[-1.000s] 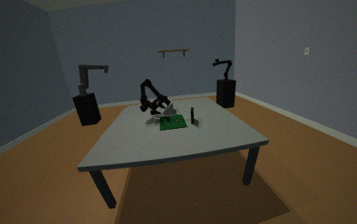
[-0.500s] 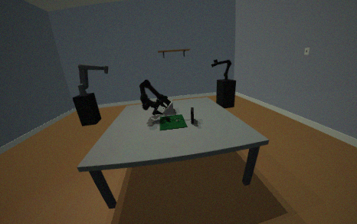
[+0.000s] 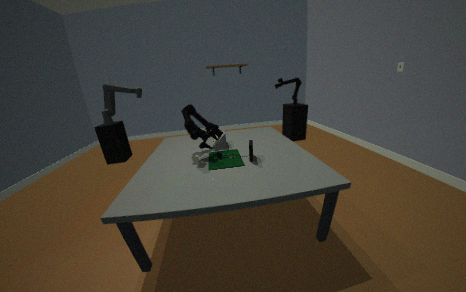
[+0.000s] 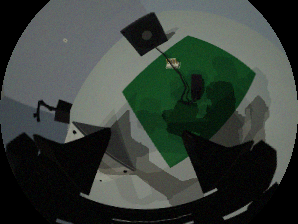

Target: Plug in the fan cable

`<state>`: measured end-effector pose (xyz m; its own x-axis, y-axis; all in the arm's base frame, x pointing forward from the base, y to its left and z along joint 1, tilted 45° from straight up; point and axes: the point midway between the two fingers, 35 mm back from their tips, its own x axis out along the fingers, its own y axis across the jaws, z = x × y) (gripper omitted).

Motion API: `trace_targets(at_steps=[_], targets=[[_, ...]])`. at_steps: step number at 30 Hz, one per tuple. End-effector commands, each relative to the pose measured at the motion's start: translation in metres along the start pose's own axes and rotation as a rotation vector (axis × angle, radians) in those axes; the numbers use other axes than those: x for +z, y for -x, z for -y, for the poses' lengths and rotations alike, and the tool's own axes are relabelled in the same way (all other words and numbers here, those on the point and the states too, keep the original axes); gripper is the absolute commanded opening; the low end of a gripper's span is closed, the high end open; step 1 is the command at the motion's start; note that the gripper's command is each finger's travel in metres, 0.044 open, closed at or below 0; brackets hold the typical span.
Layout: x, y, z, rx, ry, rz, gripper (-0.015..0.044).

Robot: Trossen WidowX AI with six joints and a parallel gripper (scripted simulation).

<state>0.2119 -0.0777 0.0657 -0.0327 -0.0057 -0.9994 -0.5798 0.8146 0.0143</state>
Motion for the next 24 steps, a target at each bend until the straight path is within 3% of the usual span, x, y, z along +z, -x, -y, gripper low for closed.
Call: trace_targets(at_steps=[1,24], targets=[[0.001,0.002,0.001,-0.030,-0.029,-0.086,0.0440],[0.020,0.029,0.004,-0.353,-0.120,-0.396,0.0440]])
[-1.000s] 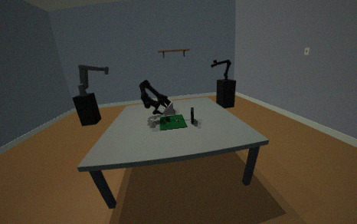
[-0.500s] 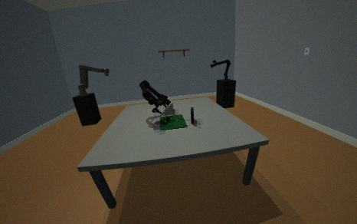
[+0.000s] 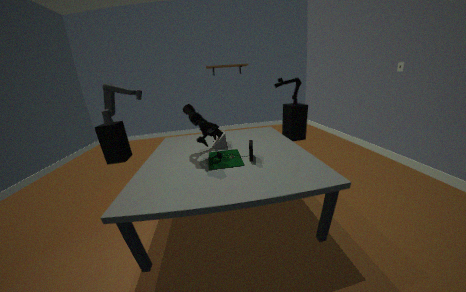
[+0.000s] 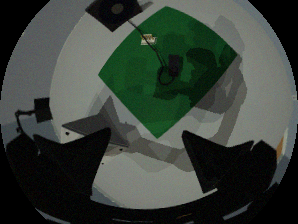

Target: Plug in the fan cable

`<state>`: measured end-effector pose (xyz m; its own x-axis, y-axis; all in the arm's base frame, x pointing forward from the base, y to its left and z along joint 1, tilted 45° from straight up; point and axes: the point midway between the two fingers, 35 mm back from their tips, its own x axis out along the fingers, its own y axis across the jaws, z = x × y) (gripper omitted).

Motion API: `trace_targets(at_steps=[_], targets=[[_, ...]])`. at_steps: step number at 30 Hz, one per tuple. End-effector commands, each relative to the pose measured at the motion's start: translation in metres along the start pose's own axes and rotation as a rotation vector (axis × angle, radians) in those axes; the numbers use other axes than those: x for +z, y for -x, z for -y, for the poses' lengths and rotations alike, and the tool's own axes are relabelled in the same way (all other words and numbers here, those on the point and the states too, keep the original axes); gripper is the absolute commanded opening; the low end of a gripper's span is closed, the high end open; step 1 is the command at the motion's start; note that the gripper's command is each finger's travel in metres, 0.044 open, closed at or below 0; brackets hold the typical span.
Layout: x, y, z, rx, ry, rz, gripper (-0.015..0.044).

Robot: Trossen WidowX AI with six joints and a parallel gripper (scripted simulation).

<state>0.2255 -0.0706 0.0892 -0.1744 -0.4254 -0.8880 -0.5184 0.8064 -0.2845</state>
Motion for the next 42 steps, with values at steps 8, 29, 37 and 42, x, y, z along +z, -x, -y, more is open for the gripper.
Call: trace_targets(at_steps=[8,29,37,42], targets=[[0.011,0.024,0.008,-0.222,-0.055,-0.080,0.0440],[0.113,0.060,-0.008,-0.307,0.006,-0.096,0.0440],[0.120,0.054,-0.008,-0.310,0.011,-0.096,0.0440],[0.118,0.006,0.010,-0.310,0.011,-0.094,0.0440]])
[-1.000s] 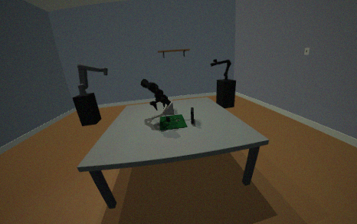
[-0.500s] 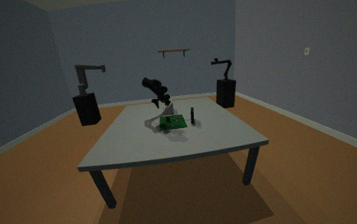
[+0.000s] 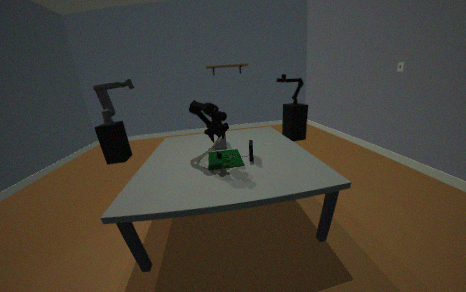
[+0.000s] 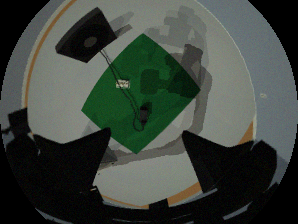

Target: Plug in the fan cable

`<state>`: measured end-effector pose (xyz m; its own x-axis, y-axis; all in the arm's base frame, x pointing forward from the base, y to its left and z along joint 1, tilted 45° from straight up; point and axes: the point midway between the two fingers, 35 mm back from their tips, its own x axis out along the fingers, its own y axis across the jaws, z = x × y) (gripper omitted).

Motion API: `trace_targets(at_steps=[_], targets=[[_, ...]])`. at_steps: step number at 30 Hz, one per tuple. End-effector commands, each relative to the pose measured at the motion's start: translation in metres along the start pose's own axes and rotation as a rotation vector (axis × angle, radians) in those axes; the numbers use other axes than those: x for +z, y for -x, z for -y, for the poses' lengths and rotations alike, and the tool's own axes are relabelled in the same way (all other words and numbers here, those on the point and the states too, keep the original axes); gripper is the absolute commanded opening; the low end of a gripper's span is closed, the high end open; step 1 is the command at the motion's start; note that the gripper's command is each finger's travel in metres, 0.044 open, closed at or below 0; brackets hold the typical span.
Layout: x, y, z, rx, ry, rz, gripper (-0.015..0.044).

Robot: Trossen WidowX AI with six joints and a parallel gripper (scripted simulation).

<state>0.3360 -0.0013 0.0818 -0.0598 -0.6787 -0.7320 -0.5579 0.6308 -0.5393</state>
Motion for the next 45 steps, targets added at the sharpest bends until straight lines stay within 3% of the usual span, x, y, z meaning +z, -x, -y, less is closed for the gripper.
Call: trace_targets(at_steps=[1,5,45], targets=[[-0.004,-0.050,-0.002,0.002,0.012,-0.027,0.0440],[-0.009,-0.079,-0.003,-0.001,0.011,-0.031,0.0440],[-0.011,-0.129,-0.002,-0.003,0.011,-0.033,0.0440]])
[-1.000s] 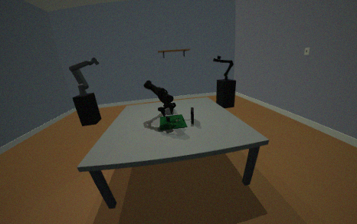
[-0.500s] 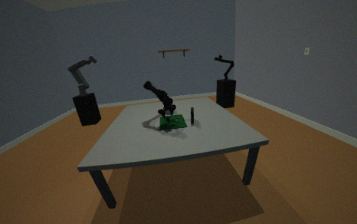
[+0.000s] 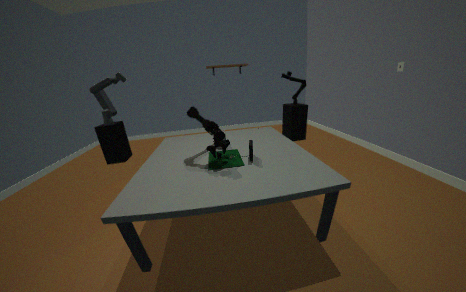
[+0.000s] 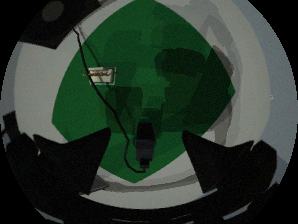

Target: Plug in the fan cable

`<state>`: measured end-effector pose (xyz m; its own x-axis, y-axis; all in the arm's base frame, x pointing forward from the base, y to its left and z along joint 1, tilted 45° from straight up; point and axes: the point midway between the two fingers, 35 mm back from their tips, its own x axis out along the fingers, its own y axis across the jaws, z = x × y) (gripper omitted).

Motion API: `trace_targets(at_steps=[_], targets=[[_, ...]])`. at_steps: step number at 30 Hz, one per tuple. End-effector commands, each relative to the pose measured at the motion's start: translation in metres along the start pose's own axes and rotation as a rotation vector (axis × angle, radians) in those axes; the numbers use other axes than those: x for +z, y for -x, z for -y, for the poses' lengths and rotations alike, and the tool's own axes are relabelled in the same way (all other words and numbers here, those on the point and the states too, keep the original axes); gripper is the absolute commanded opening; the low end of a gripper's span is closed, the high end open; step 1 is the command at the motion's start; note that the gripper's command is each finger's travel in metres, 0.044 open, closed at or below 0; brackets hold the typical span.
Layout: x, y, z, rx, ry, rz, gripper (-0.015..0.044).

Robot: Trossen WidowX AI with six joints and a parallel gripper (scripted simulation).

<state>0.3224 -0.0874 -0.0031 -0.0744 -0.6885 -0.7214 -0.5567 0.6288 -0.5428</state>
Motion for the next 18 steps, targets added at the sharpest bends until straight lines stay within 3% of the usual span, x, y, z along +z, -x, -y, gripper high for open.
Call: trace_targets(at_steps=[1,9,18], targets=[[-0.0023,-0.0080,-0.0031,0.000,0.013,-0.012,0.0440],[-0.0023,-0.0080,-0.0031,0.000,0.013,-0.012,0.0440],[-0.0011,-0.0059,-0.0016,0.002,0.004,-0.005,0.0204]])
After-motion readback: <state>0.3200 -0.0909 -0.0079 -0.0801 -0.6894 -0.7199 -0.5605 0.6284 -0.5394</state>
